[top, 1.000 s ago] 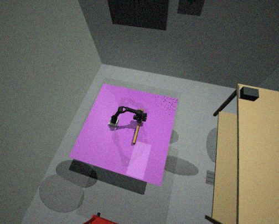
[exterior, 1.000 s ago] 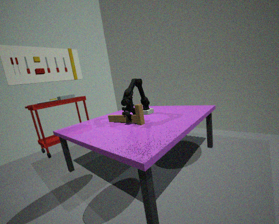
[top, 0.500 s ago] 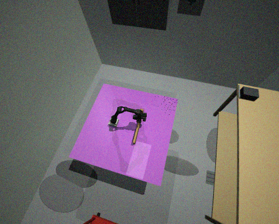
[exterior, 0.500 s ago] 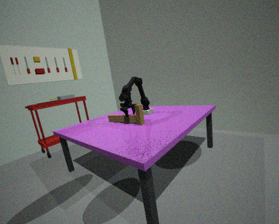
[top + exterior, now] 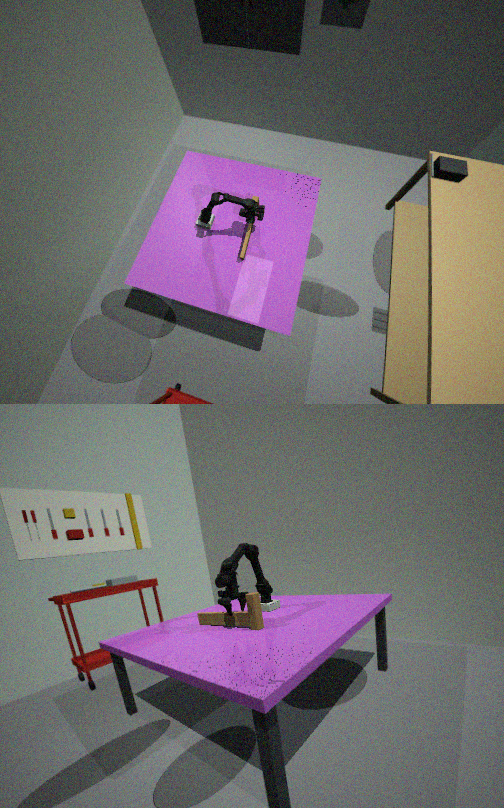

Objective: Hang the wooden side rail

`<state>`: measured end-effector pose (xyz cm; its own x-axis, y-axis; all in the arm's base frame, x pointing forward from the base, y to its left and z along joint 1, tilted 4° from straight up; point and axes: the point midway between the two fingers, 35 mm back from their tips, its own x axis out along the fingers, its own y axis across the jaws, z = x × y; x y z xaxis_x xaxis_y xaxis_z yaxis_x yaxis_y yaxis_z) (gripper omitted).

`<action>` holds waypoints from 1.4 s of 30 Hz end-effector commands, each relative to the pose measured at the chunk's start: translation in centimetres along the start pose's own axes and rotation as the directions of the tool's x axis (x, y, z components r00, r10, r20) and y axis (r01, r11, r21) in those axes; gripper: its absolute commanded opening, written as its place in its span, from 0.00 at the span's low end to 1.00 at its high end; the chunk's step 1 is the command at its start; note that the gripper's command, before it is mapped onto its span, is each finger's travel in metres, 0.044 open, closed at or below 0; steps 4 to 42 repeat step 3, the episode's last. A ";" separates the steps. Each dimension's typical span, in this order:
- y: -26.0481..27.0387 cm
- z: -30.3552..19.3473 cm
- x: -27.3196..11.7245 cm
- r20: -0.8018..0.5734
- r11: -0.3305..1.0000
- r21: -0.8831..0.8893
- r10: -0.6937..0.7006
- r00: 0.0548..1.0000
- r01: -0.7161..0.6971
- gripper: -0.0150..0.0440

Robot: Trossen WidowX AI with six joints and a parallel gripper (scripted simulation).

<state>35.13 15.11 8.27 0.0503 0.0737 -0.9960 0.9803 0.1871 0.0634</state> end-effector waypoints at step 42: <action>0.0 0.0 0.0 0.000 1.000 0.002 -0.001 1.000 0.001 1.00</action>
